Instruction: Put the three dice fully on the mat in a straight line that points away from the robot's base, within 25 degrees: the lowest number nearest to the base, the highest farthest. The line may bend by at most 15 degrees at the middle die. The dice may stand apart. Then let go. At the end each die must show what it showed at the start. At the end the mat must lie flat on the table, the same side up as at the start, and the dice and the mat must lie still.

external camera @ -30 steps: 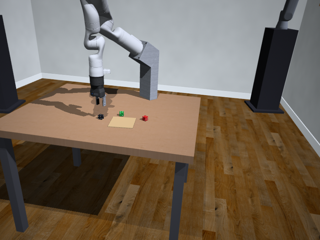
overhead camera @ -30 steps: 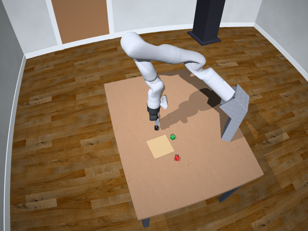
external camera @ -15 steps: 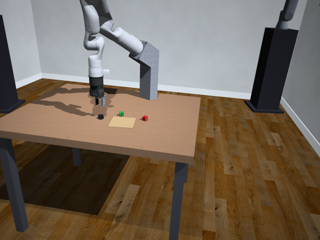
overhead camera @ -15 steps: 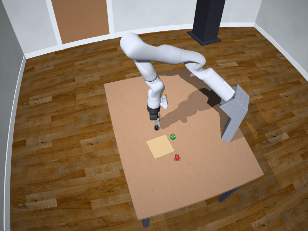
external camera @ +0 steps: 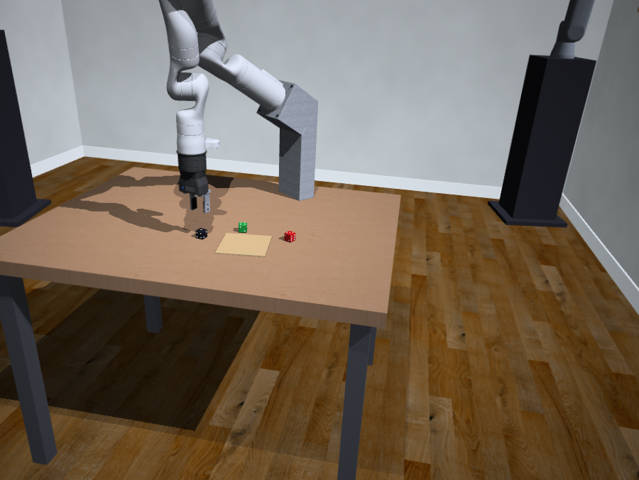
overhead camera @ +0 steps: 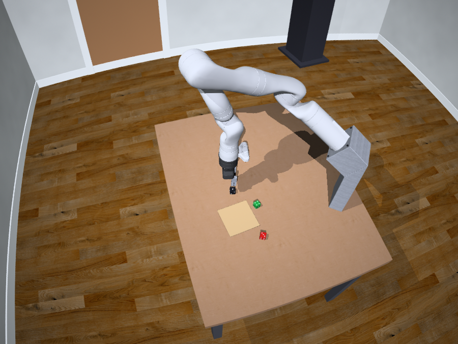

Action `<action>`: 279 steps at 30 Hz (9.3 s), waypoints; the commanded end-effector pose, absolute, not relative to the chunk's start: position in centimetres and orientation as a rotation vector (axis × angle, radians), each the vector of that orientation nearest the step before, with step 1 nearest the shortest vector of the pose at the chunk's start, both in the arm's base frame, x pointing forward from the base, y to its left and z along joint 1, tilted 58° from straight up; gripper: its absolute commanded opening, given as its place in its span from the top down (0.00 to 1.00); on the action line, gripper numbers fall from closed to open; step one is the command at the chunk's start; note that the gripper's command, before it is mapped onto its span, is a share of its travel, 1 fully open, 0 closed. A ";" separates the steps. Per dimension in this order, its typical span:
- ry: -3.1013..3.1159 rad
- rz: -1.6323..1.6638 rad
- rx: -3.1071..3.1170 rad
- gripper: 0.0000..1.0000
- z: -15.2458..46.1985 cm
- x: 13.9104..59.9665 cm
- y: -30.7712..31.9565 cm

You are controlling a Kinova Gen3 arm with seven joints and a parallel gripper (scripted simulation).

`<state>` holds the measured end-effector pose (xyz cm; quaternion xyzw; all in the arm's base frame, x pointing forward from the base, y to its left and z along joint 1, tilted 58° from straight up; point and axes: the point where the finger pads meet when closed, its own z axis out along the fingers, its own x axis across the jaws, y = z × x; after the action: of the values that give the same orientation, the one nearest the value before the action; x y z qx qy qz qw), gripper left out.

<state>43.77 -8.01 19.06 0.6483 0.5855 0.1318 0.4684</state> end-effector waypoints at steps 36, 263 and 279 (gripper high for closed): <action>1.435 0.324 1.587 0.21 17.6 45.8 -9.3; 1.506 0.277 1.519 0.51 17.5 43.0 -3.7; 1.638 0.155 1.356 0.51 10.6 41.7 3.0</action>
<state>41.74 2.89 10.61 0.5609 0.6704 0.0653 0.4814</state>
